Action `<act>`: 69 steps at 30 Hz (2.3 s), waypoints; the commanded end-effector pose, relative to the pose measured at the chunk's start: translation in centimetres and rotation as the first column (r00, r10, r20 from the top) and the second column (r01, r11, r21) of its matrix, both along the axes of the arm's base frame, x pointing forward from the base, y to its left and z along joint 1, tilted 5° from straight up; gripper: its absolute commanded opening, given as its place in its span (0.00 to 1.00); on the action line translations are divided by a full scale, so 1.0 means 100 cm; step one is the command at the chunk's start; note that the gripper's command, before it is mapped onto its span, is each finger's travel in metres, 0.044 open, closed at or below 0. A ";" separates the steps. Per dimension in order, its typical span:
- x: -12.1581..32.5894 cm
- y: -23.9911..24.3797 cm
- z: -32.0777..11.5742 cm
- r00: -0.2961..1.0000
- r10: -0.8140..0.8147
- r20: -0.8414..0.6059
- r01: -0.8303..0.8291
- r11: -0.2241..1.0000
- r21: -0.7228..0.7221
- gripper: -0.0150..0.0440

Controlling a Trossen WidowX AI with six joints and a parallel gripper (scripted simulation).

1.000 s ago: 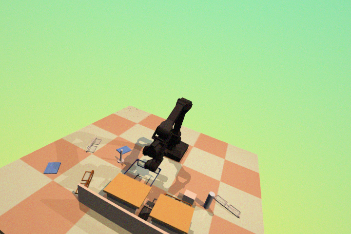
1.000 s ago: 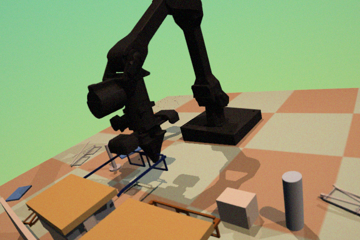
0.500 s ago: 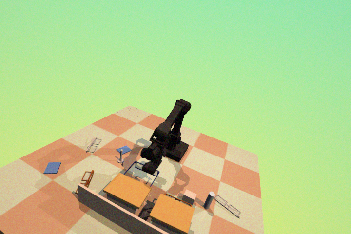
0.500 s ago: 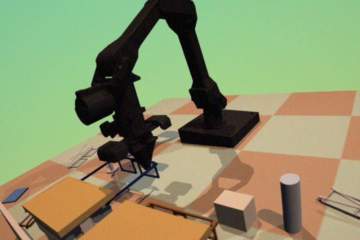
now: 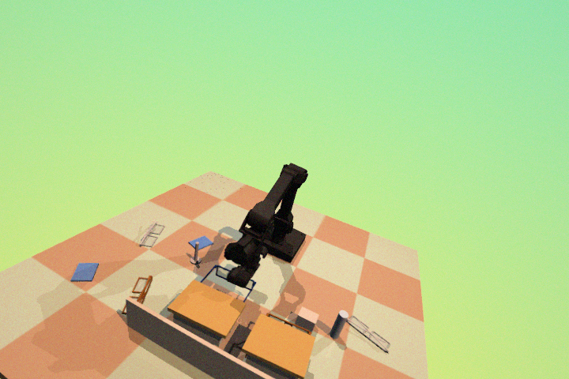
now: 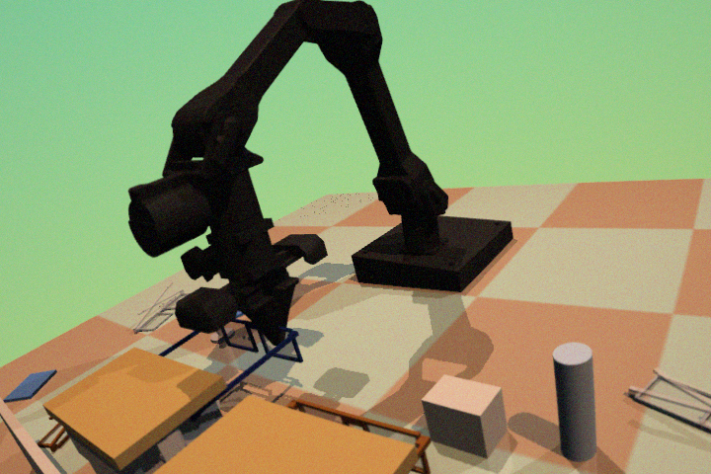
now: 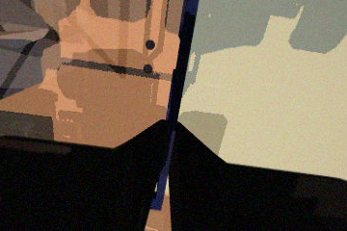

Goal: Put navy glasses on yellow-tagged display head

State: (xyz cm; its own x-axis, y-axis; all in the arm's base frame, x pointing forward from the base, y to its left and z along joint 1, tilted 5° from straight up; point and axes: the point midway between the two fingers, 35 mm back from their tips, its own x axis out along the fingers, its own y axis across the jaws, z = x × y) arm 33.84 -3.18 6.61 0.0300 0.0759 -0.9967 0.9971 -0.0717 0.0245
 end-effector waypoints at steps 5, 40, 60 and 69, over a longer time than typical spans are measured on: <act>0.014 -0.001 0.003 1.000 -0.004 0.007 0.004 1.000 0.002 0.25; 0.065 -0.004 0.004 1.000 -0.004 0.011 0.004 1.000 0.002 0.25; 0.077 -0.005 0.004 1.000 -0.004 0.012 0.004 1.000 0.002 0.25; 0.077 -0.005 0.002 1.000 -0.004 0.012 0.004 1.000 0.002 0.25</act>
State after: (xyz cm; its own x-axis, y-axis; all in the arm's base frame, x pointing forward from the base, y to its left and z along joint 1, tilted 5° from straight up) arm 41.49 -3.74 6.91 0.0397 0.0750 -0.9964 0.9968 -0.0717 0.0343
